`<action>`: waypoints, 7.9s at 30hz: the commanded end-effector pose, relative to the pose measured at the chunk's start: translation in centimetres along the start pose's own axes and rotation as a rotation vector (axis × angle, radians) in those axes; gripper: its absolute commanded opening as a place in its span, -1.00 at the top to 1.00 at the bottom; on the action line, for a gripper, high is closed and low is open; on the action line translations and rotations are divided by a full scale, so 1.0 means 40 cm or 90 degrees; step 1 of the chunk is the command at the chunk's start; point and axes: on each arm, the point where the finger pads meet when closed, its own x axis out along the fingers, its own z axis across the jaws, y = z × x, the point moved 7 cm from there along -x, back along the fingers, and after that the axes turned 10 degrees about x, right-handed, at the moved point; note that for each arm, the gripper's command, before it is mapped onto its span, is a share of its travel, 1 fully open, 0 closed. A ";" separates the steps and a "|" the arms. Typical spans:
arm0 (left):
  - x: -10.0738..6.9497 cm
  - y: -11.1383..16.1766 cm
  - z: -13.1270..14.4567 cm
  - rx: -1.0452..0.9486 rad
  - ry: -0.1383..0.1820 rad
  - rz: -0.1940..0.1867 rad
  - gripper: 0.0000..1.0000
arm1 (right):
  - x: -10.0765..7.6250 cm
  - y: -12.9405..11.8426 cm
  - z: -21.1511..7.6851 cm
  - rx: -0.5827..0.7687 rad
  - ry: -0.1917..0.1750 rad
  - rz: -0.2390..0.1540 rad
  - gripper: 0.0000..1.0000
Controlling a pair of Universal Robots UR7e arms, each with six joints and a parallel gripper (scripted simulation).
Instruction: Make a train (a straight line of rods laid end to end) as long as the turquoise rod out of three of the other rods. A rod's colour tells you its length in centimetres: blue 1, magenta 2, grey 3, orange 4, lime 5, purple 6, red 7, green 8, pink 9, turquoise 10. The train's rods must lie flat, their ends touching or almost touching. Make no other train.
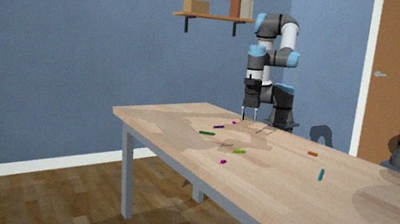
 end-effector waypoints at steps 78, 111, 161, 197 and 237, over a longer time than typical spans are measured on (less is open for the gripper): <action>-0.001 -0.001 0.000 0.000 0.000 -0.001 -1.00 | 0.102 -0.757 0.520 -0.531 0.004 0.008 -0.07; -0.001 -0.001 0.000 0.000 0.000 -0.001 -1.00 | 0.173 -0.756 0.522 -0.531 0.004 0.008 -0.07; -0.001 -0.001 0.000 0.000 0.000 -0.001 -1.00 | 0.232 -0.754 0.523 -0.531 0.004 0.008 -0.07; -0.001 -0.001 0.000 0.000 0.000 -0.001 -1.00 | 0.269 -0.754 0.523 -0.531 0.004 0.008 -0.07; -0.001 -0.001 0.000 0.000 0.000 -0.001 -1.00 | 0.269 -0.754 0.523 -0.531 0.004 0.008 0.52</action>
